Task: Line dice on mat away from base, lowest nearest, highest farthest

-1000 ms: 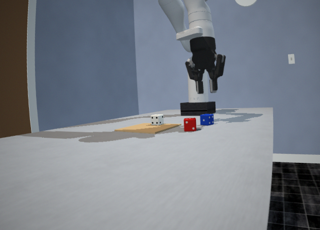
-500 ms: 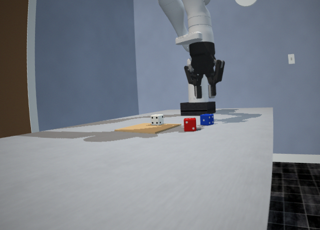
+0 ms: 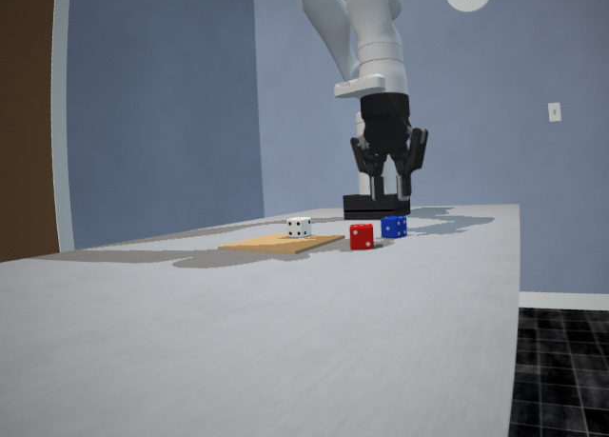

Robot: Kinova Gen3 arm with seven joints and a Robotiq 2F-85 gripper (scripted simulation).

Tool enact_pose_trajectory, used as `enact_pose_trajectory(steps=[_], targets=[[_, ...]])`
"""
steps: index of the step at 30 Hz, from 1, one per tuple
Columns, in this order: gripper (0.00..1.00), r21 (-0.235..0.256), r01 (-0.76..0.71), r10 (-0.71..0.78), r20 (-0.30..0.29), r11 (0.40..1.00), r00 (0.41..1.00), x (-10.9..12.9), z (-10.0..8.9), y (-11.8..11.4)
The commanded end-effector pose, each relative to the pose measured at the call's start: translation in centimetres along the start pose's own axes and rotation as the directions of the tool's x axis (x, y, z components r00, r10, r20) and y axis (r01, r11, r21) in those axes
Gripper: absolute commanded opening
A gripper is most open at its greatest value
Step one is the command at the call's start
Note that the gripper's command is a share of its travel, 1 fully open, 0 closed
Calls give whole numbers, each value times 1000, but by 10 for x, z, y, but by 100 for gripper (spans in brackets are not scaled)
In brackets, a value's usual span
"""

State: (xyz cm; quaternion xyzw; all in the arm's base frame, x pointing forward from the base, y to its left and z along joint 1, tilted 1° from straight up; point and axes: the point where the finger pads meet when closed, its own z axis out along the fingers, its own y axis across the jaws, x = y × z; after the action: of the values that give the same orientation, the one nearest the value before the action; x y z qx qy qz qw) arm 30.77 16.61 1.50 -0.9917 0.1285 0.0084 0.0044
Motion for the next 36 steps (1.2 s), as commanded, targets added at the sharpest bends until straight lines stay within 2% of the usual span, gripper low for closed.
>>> enact_pose_trajectory(steps=[1,14,36], targets=[[46,6,6,-6,7,1000,1000,-4,4,-3],[46,6,6,-6,7,1000,1000,-4,15,-3],[46,6,6,-6,7,1000,1000,-4,15,-3]])
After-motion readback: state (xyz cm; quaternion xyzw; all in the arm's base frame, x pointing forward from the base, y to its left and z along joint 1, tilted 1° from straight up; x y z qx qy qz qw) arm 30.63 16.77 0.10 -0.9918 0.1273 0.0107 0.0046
